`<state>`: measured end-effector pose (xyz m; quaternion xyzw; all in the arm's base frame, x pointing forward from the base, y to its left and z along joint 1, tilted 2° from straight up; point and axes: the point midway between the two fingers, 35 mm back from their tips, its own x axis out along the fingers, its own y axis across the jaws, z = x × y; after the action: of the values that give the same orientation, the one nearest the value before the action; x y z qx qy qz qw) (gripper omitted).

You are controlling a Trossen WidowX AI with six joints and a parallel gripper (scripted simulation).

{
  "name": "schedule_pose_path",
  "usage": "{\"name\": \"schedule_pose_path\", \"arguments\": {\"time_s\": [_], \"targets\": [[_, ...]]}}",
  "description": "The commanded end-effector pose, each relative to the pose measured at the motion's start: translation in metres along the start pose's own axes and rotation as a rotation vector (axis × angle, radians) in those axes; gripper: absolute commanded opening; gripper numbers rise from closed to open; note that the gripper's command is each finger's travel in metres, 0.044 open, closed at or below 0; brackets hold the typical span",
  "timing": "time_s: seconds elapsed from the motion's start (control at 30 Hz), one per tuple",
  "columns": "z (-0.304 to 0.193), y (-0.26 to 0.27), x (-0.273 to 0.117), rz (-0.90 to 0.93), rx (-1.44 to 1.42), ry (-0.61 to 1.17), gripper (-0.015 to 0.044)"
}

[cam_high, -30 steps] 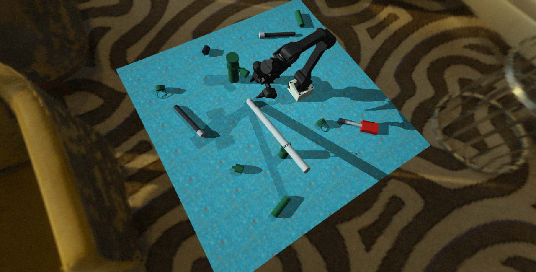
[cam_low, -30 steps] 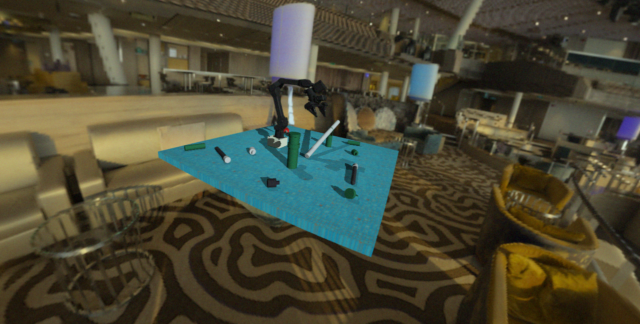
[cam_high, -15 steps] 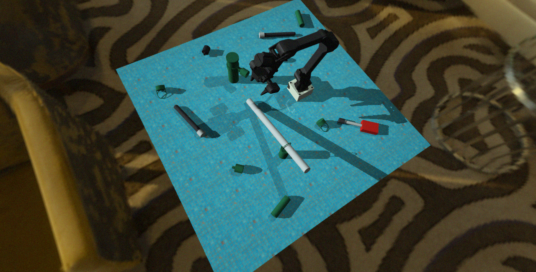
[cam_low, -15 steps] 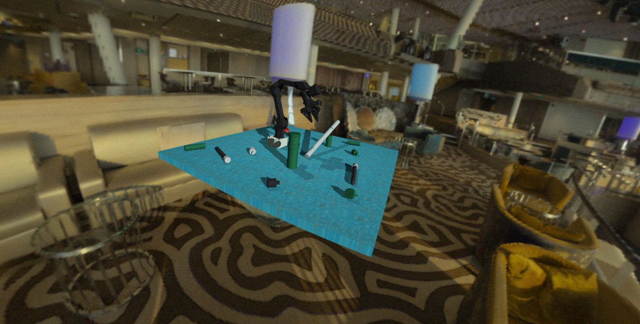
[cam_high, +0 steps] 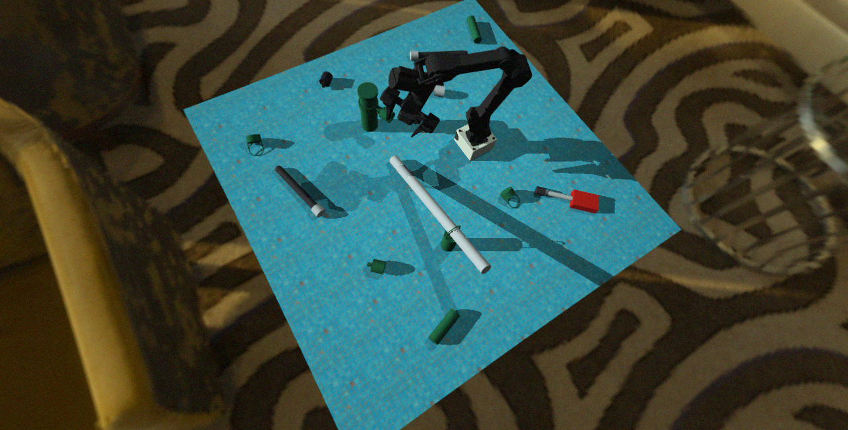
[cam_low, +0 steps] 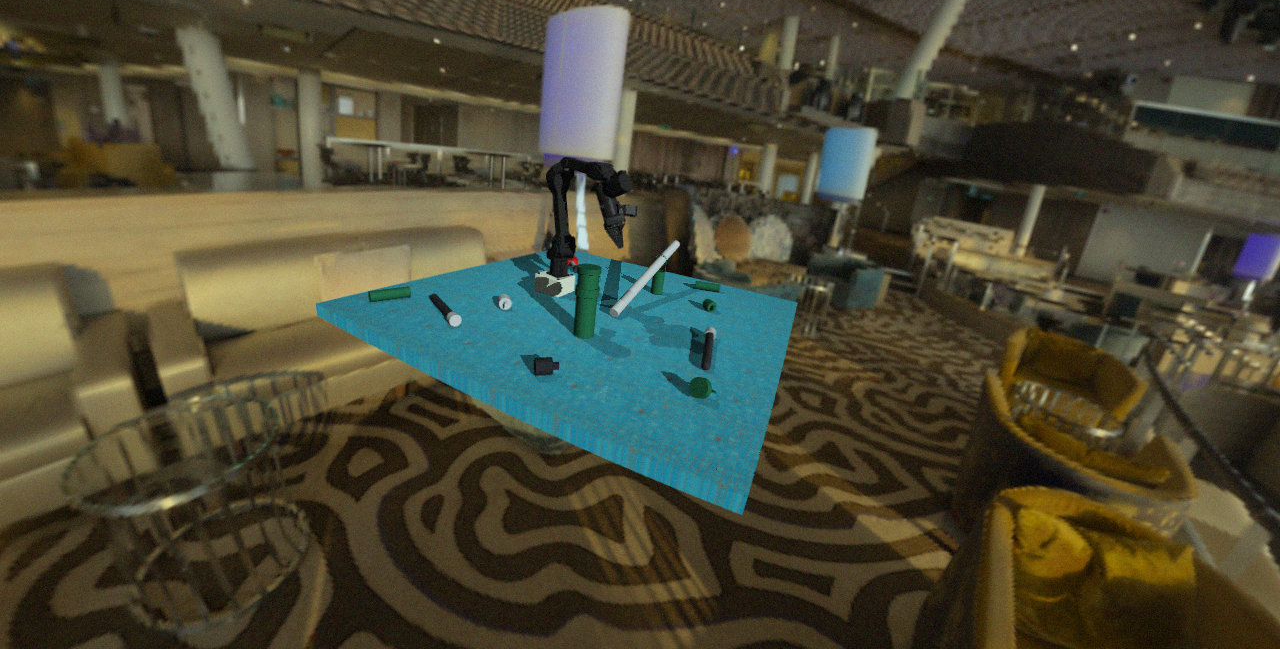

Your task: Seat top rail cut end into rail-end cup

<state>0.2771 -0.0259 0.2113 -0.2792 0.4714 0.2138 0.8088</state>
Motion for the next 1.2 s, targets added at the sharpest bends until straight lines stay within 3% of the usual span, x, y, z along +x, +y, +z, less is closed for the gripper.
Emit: {"name": "schedule_pose_path", "arguments": {"time_s": [0.0, 0.83, 1.17], "targets": [[-0.048, -0.041, 0.006, 0.105, -0.523, -0.045, 0.044], [-0.109, -0.079, -0.005, 0.026, -1.365, -0.206, 0.044], [-0.109, -0.079, -0.005, 0.025, -1.375, -0.206, 0.044]]}}
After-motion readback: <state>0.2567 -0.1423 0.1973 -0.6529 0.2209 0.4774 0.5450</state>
